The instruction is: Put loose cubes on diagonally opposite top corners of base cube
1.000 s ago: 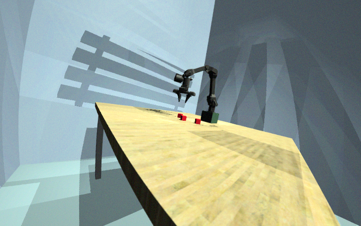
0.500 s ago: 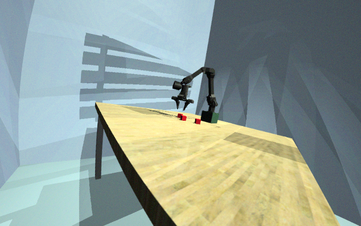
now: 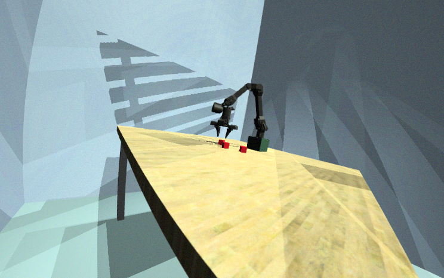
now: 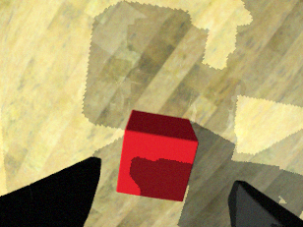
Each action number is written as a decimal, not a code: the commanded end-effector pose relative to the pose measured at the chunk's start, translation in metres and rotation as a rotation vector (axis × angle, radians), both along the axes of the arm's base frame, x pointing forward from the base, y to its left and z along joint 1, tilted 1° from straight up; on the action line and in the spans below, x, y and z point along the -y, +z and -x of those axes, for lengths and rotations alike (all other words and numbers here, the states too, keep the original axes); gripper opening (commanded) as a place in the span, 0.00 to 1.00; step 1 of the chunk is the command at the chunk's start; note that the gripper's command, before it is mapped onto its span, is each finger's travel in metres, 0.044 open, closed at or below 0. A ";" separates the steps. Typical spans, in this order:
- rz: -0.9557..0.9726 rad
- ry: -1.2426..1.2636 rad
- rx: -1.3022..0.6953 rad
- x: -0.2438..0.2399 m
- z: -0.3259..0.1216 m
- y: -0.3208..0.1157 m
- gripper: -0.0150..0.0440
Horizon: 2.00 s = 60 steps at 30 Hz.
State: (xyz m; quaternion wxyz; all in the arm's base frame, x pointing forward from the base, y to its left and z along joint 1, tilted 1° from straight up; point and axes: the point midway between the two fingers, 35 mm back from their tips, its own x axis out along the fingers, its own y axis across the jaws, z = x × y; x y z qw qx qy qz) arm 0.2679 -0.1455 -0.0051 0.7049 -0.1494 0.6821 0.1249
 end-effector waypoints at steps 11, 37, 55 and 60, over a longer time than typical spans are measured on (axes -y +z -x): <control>-0.006 0.005 -0.022 -0.001 0.004 -0.028 0.70; -0.004 -0.004 -0.022 0.001 0.003 -0.018 0.43; -0.004 -0.002 -0.021 0.001 0.001 0.037 0.43; -0.004 0.000 -0.021 0.001 0.002 0.053 0.43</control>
